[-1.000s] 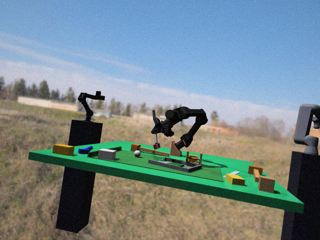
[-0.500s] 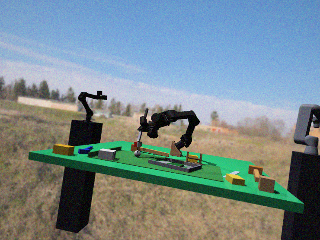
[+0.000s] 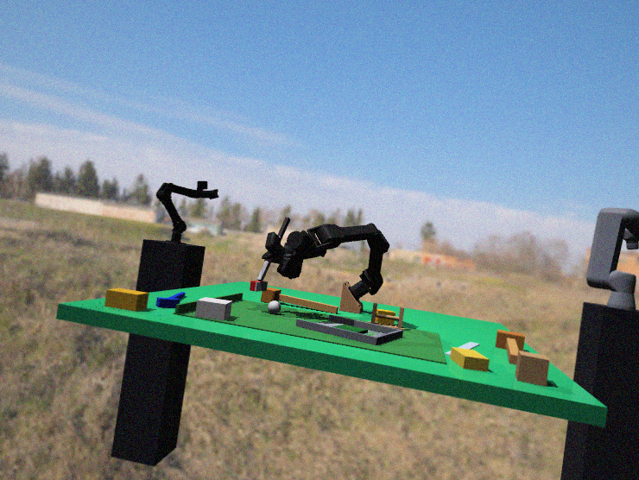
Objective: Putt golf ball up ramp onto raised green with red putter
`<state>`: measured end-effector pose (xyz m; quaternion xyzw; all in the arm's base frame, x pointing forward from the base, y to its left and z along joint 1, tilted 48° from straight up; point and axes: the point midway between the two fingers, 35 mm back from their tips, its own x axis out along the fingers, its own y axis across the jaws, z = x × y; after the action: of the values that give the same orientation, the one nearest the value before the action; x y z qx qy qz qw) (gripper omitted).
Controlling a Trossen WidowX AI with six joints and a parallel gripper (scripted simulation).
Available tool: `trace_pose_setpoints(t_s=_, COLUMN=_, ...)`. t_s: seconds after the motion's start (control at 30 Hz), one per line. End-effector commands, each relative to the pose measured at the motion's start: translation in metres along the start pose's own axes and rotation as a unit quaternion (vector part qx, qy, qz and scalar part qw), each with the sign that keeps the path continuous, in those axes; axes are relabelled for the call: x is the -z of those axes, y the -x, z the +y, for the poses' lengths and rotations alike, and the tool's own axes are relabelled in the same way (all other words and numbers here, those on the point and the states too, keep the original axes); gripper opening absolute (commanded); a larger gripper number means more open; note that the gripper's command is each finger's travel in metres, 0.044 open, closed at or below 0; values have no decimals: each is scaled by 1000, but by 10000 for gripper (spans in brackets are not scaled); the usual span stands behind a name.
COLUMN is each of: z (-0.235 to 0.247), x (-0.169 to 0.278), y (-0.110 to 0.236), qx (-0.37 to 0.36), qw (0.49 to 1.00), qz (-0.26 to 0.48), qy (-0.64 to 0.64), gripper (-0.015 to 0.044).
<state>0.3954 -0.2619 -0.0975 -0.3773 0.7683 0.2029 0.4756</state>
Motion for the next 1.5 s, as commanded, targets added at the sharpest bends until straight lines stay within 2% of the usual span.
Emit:
trace_pose_setpoints(t_s=0.0, z=-2, x=1, y=-1, qx=5, qw=1000, qz=3, qy=-9, gripper=0)
trace_pose_setpoints(t_s=0.23, z=15, x=-29, y=-12, qx=4, qw=1000, qz=2, qy=-9, gripper=0)
trace_pose_setpoints(t_s=1.07, z=30, x=-55, y=-21, qx=4, qw=1000, qz=2, qy=-9, gripper=0)
trace_pose_setpoints(t_s=1.37, z=28, x=-54, y=-18, qx=4, qw=1000, qz=1, qy=-2, gripper=0)
trace_pose_setpoints(t_s=1.47, z=27, x=-52, y=-27, qx=4, qw=1000, qz=1, qy=-4, gripper=0)
